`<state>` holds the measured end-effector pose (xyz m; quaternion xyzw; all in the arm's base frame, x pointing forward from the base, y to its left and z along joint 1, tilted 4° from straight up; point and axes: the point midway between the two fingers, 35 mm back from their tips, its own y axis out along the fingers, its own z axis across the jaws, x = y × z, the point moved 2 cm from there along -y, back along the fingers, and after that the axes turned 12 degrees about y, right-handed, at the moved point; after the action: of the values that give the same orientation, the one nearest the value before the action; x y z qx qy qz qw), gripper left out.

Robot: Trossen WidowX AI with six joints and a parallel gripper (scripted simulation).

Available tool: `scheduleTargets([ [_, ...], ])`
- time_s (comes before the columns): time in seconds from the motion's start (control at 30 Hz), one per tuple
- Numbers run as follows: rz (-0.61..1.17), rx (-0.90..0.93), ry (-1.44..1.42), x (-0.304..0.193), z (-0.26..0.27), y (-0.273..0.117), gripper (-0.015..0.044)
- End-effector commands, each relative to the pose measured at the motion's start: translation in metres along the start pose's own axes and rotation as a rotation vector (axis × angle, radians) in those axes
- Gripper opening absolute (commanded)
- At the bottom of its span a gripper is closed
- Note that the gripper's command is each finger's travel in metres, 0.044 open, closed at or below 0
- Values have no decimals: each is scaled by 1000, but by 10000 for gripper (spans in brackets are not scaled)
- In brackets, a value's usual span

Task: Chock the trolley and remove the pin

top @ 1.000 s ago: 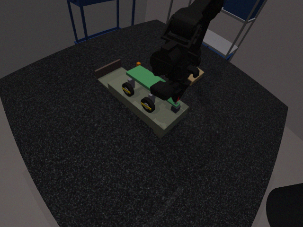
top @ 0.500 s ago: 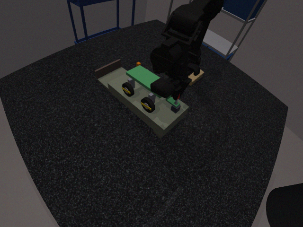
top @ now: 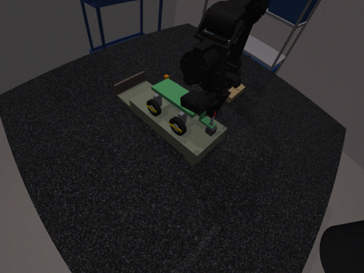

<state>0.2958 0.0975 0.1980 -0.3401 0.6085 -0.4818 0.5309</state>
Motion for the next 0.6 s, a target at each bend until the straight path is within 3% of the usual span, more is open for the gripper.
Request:
scheduleTargets([
  [0.0,6,1,-5,-1,0,-5,0],
  [0.57,6,1,-5,-3,0,-15,0],
])
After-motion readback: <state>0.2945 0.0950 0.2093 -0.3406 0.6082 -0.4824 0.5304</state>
